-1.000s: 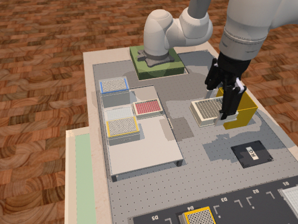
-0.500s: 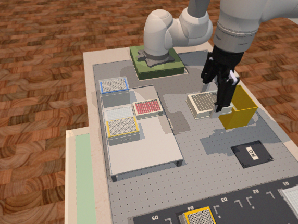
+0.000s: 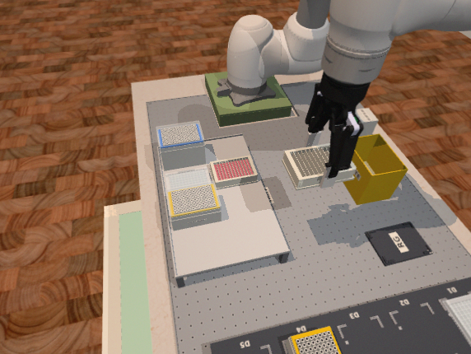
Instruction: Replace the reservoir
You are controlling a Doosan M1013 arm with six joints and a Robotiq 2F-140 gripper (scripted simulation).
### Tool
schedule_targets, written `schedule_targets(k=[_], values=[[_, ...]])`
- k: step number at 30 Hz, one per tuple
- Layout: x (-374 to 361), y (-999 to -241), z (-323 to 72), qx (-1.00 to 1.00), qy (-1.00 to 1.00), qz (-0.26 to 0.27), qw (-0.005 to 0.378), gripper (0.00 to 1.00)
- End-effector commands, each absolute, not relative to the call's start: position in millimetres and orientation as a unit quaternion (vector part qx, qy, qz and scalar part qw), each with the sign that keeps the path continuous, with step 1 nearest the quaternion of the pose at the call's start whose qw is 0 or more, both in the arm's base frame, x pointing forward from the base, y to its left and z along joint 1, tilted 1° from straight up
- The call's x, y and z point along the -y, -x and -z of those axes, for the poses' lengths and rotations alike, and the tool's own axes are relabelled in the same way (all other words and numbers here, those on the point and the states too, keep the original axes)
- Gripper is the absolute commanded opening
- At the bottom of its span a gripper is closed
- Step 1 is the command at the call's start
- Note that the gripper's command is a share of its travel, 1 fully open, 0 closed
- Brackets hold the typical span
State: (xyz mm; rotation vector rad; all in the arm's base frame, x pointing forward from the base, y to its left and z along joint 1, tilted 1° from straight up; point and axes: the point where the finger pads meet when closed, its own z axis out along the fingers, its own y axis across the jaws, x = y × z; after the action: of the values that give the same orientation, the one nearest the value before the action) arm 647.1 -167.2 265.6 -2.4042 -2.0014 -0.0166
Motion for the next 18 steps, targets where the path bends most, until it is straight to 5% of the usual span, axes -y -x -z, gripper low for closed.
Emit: schedule_targets(k=[1, 18], values=[[174.4, -645.7, -265.6, 0.640, 0.768, 0.005, 0.007, 0.00], [208.8, -639.4, -265.0, 0.640, 0.768, 0.005, 0.007, 0.00]])
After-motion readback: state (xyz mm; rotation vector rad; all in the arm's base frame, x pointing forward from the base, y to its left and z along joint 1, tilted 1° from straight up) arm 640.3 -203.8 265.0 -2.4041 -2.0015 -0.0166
